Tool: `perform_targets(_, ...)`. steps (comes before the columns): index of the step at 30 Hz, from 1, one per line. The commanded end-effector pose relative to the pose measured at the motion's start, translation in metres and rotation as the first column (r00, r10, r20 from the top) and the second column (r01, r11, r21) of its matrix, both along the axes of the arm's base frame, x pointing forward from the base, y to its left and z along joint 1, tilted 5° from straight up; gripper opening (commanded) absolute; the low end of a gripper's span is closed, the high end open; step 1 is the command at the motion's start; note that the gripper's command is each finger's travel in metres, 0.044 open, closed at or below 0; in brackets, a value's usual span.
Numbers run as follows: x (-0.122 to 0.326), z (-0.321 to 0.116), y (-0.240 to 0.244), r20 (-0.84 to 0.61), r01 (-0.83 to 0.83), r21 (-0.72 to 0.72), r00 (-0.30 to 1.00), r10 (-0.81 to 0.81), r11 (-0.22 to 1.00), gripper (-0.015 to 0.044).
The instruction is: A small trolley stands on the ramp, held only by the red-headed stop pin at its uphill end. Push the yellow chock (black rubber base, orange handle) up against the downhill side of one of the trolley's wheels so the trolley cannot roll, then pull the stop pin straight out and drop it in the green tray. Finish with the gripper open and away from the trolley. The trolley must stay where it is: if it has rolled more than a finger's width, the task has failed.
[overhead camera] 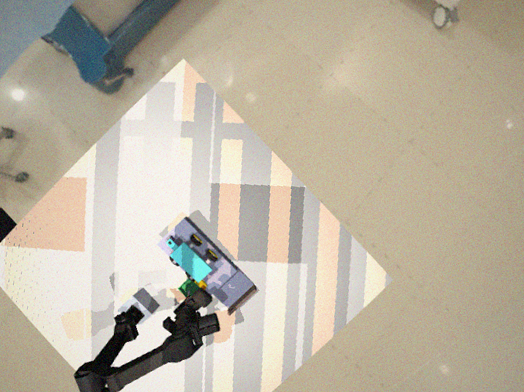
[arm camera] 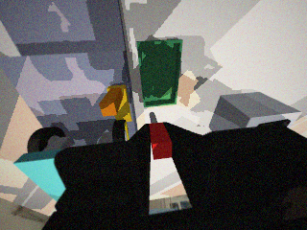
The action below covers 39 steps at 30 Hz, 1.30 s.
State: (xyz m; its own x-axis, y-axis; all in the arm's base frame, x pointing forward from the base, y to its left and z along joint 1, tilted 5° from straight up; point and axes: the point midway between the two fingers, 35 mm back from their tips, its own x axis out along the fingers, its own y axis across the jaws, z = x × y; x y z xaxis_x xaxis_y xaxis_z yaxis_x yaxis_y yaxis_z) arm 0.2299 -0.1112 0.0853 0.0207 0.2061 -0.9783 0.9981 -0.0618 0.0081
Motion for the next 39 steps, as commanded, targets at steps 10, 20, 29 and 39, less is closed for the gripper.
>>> perform_targets(10,-0.0006,0.0012,-0.0087,-0.020,0.156,-0.033,0.987,-0.157,0.987,0.0000)
perform_targets(20,-0.0010,0.0012,-0.0065,-0.040,0.444,-0.091,0.893,-0.448,0.891,0.0000)
perform_targets(29,-0.0009,0.0011,-0.0045,-0.039,0.667,-0.143,0.735,-0.677,0.731,0.0000)
perform_targets(39,-0.0005,0.0010,-0.0025,-0.015,0.852,-0.189,0.495,-0.869,0.489,0.0000)
